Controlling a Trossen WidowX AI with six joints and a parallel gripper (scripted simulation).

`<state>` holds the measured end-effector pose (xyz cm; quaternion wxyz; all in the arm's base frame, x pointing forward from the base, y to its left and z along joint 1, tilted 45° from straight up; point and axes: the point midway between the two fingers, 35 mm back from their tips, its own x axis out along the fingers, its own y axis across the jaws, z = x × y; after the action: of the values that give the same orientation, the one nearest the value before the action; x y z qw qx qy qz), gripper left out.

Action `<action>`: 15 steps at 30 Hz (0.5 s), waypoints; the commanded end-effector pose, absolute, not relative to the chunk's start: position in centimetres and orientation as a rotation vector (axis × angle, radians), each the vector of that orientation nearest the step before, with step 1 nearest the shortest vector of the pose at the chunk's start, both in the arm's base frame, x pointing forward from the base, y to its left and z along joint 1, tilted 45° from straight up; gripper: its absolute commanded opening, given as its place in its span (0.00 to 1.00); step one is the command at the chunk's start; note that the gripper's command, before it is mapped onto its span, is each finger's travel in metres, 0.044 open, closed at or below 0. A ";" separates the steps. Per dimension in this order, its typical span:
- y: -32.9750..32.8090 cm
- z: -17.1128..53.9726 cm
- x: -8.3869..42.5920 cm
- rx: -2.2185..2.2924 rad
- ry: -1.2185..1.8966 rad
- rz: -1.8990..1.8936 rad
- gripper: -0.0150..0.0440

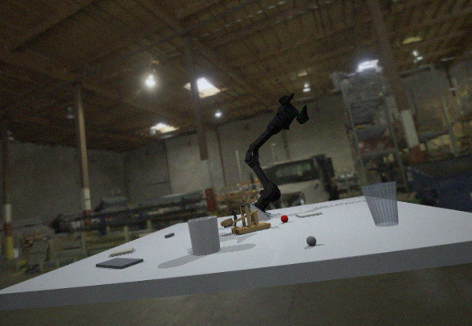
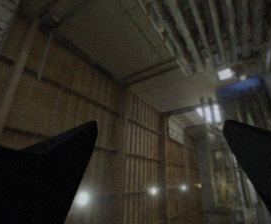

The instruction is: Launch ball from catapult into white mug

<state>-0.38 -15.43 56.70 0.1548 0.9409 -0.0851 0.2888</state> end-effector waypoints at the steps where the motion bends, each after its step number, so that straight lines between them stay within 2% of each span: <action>1: -13.8 57.0 0.3 2.578 -0.256 0.768 1.00; 15: -8.5 57.5 3.4 2.142 -0.276 0.558 1.00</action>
<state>2.65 -9.63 57.54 0.3979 0.8796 -0.1102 0.2363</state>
